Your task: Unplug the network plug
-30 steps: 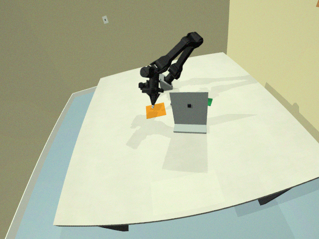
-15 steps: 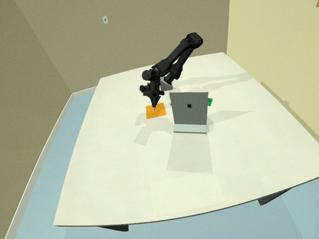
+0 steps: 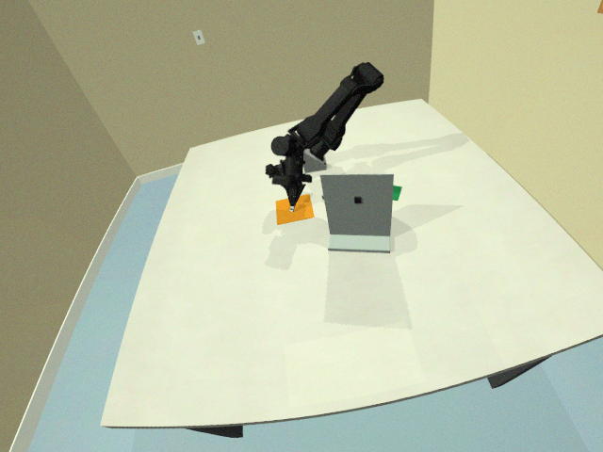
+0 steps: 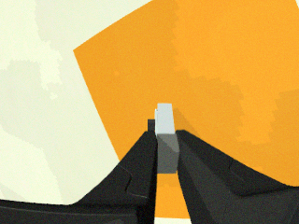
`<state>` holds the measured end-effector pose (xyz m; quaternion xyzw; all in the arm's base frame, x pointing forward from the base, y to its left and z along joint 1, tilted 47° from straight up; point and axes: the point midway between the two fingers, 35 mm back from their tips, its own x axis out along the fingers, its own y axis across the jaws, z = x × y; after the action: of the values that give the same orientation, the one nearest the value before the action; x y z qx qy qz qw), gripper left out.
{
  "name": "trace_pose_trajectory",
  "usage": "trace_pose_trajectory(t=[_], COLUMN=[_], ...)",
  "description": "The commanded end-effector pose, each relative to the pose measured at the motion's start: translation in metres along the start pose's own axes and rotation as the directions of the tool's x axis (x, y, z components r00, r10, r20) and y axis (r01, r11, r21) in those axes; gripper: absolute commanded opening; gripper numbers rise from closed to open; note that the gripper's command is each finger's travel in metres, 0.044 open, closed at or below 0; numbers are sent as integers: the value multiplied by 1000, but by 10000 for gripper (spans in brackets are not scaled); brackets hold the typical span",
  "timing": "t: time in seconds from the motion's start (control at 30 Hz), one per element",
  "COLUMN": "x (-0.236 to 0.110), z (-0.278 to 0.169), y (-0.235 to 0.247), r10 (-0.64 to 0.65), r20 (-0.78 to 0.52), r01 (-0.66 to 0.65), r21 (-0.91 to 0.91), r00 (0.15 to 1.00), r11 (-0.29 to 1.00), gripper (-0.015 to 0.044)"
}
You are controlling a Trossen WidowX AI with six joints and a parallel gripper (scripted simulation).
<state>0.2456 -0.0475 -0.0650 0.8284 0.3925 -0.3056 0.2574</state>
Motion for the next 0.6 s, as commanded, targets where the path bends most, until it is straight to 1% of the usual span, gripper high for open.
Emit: trace_pose_trajectory(t=[0.0, 0.23, 0.43, 0.57], x=[2, 1, 1, 1], z=[0, 0, 0, 0], y=[-1, 0, 0, 0], r10=[-1, 0, 0, 0], r20=[5, 0, 0, 0], r01=[1, 0, 0, 0], r21=[6, 0, 0, 0], r00=[1000, 1000, 1000, 1000], r11=[1000, 1000, 1000, 1000], gripper=[0, 0, 156, 156])
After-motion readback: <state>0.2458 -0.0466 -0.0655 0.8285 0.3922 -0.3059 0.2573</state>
